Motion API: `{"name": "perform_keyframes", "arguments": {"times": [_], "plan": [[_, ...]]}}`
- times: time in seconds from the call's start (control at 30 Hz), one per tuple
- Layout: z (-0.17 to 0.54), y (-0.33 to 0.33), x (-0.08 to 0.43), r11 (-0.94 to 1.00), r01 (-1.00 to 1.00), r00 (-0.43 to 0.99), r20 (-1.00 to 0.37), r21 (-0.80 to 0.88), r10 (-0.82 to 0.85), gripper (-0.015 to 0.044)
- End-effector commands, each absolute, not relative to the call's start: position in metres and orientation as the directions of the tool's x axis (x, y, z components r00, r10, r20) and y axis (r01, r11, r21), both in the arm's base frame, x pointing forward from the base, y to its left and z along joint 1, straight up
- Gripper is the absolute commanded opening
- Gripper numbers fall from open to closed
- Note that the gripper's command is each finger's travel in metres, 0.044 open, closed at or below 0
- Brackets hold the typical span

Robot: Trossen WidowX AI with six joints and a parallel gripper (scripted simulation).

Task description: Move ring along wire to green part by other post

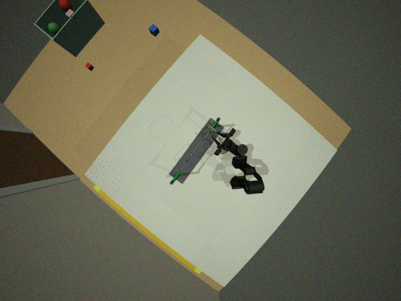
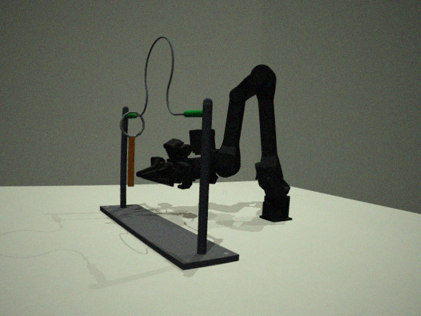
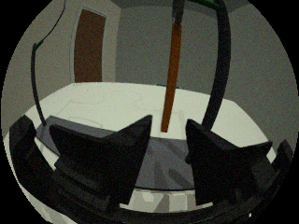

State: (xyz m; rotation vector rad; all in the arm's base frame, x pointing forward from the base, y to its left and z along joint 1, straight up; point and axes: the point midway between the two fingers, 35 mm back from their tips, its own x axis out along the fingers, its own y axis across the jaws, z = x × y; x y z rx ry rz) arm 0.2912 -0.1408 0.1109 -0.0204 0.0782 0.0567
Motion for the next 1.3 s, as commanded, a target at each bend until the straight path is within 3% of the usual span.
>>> {"name": "perform_keyframes", "arguments": {"times": [0.0, 1.27], "plan": [[0.11, -0.142, 0.299, 0.998, -0.054, 0.995, -0.079, -0.013, 0.053, 0.016], [0.107, -0.136, 0.342, 0.998, -0.054, 0.996, -0.073, -0.012, 0.053, 0.016]]}}
